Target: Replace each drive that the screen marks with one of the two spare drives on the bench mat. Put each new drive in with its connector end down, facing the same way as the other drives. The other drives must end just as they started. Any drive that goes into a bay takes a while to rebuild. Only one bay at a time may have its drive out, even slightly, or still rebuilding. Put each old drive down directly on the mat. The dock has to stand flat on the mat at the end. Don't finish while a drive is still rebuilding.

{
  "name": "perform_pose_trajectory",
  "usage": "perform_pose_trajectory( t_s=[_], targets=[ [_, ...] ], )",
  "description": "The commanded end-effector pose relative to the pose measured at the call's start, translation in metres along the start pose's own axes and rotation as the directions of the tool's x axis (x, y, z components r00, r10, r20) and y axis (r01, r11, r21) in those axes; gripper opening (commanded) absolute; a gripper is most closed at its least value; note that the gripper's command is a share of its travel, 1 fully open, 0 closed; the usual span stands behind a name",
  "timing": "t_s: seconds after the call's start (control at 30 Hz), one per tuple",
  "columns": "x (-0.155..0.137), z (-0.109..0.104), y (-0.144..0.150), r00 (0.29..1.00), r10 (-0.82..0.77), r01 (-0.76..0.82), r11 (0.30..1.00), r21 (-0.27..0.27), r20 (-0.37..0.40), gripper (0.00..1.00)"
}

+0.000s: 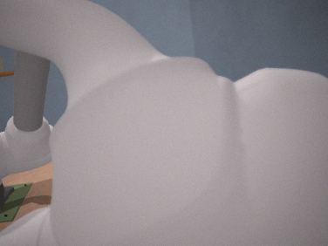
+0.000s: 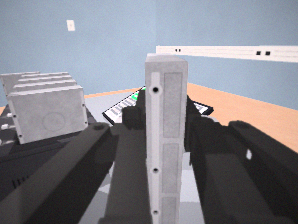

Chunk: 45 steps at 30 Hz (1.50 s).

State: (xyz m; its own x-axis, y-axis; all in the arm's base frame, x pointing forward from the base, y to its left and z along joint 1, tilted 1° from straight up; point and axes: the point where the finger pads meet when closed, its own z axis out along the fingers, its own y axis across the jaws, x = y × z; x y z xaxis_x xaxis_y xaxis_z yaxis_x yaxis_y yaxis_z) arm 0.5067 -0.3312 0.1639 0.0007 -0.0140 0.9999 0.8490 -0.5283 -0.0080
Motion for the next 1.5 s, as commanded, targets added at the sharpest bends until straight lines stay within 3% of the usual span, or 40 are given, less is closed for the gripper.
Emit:
perform_pose_trajectory(
  t_s=[0.0,1.47],
  targets=[
    [-0.005,0.000,0.000,1.000,-0.001,0.001,1.000,0.000,0.000,0.10],
    [-0.055,0.000,0.000,1.000,-0.001,0.001,1.000,0.000,0.000,0.10]
  ],
)
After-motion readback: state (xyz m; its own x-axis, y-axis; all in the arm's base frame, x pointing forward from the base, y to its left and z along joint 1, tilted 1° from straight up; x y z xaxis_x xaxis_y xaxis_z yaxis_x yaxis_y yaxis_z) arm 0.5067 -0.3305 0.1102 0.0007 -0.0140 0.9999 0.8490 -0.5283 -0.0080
